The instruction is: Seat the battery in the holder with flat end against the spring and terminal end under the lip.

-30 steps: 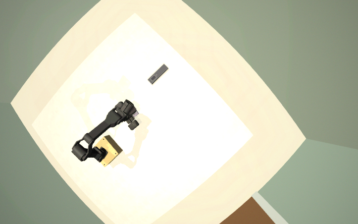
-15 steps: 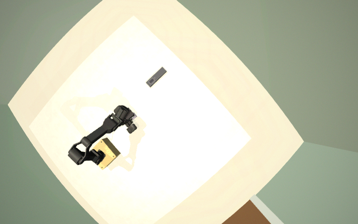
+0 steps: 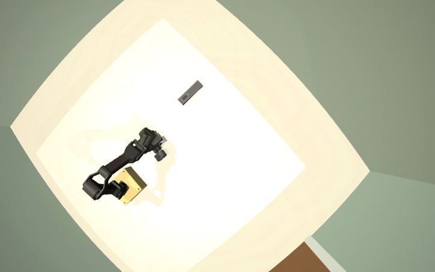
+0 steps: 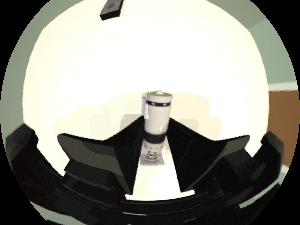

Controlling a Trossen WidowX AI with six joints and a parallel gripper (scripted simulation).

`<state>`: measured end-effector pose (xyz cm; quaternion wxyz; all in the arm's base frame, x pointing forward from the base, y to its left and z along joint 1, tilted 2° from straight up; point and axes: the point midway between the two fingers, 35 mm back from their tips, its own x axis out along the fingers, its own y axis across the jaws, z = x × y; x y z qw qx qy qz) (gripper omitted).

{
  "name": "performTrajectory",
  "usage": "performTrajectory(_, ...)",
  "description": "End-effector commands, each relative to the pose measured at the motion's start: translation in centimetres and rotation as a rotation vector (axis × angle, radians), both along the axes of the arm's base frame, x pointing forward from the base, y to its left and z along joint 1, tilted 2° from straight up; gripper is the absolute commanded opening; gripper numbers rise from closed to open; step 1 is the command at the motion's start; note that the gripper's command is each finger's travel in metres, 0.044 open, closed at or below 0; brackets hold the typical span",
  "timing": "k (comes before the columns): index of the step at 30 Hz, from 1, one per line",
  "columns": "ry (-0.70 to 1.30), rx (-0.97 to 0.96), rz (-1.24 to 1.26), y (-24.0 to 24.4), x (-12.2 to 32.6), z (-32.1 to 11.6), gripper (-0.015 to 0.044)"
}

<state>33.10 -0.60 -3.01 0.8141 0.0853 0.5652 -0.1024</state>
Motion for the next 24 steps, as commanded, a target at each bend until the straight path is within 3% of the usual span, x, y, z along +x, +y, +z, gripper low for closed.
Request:
performTrajectory(1, -0.024, -0.008, -0.004, 0.00, -0.13, -0.23, 0.0085)
performTrajectory(24, -0.146, -0.042, -0.014, 0.16, -0.85, -1.00, 0.0085)
